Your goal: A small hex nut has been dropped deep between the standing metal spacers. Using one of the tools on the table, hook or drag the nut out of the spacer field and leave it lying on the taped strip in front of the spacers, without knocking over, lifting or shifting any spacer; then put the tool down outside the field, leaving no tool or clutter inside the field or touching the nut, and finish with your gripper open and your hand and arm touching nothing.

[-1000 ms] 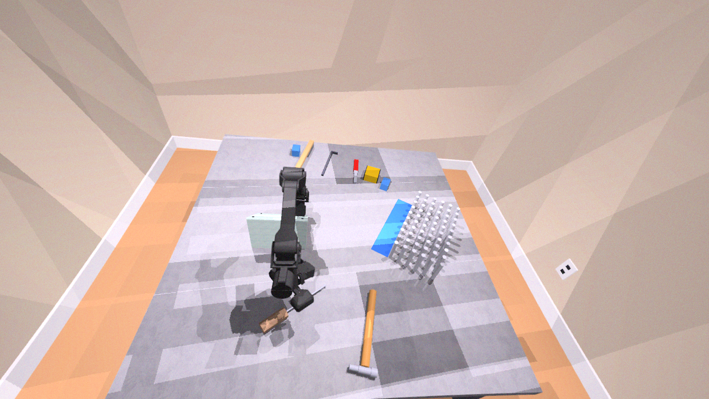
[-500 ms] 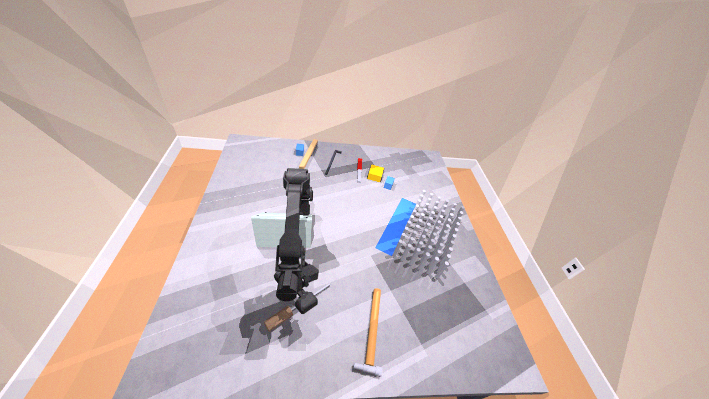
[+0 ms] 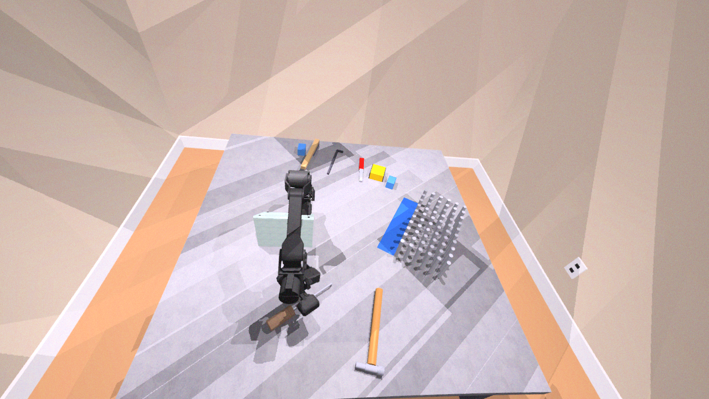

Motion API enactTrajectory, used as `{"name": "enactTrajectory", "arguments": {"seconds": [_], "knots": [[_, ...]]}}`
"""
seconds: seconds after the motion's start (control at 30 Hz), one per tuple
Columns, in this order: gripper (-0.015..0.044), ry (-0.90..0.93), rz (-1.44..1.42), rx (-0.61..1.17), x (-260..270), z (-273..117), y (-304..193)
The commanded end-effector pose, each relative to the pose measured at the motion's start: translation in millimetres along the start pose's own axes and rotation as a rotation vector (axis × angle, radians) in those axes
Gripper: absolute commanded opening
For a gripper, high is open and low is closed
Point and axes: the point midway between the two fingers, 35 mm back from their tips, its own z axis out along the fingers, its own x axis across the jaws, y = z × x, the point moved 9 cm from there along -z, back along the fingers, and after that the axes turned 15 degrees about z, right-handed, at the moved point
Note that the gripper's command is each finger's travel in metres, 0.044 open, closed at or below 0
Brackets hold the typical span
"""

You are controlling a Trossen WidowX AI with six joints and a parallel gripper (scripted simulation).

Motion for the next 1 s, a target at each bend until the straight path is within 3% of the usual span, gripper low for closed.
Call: {"name": "enactTrajectory", "arguments": {"seconds": [0.0, 0.1, 0.43, 0.7, 0.97], "knots": [[0.028, 0.014, 0.001, -0.007, 4.9, 9.5, 0.5], [0.028, 0.014, 0.001, -0.007, 4.9, 9.5, 0.5], [0.0018, 0.014, 0.001, -0.007, 4.9, 9.5, 0.5], [0.0, 0.014, 0.001, -0.007, 4.5, 8.4, 0.6], [0.0, 0.011, 0.001, -0.005, -10.3, -45.1, 3.3]]}}
